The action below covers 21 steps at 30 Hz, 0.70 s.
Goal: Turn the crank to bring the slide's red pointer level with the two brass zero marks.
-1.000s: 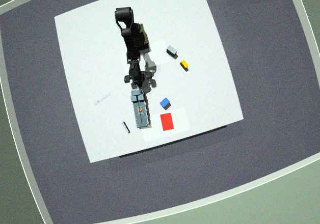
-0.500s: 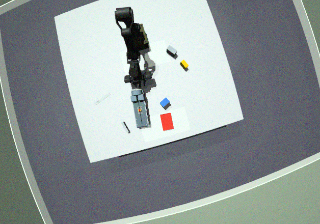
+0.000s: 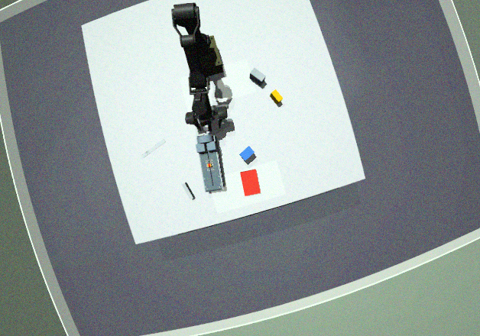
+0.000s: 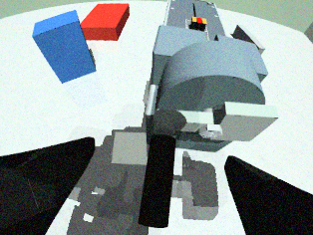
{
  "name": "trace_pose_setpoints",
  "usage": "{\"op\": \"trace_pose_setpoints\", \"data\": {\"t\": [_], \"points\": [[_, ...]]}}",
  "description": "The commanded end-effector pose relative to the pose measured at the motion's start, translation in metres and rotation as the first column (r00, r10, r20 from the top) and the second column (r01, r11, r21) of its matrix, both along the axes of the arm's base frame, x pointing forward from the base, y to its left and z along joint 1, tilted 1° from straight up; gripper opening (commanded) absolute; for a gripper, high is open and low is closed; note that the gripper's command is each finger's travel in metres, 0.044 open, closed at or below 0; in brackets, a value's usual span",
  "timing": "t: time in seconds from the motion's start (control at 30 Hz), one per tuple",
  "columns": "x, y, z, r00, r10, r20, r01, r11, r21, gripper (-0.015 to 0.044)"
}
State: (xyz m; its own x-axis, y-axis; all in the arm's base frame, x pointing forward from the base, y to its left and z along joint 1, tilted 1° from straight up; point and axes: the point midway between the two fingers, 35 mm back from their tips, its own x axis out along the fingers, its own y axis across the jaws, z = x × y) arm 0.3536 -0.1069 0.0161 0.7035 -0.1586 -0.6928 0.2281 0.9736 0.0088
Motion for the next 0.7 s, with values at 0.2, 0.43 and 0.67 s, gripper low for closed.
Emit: {"op": "trace_pose_setpoints", "data": {"t": [0.2, 0.43, 0.67], "points": [[0.0, 0.0, 0.032, 1.0, 0.001, 0.01, -0.001, 1.0, -0.003, 0.044], [0.002, -0.002, 0.086, 1.0, 0.0, 0.009, 0.0, 1.0, -0.003, 0.044], [0.0, -0.002, 0.118, 1.0, -0.006, 0.004, 0.006, 1.0, 0.0, 0.044]]}}
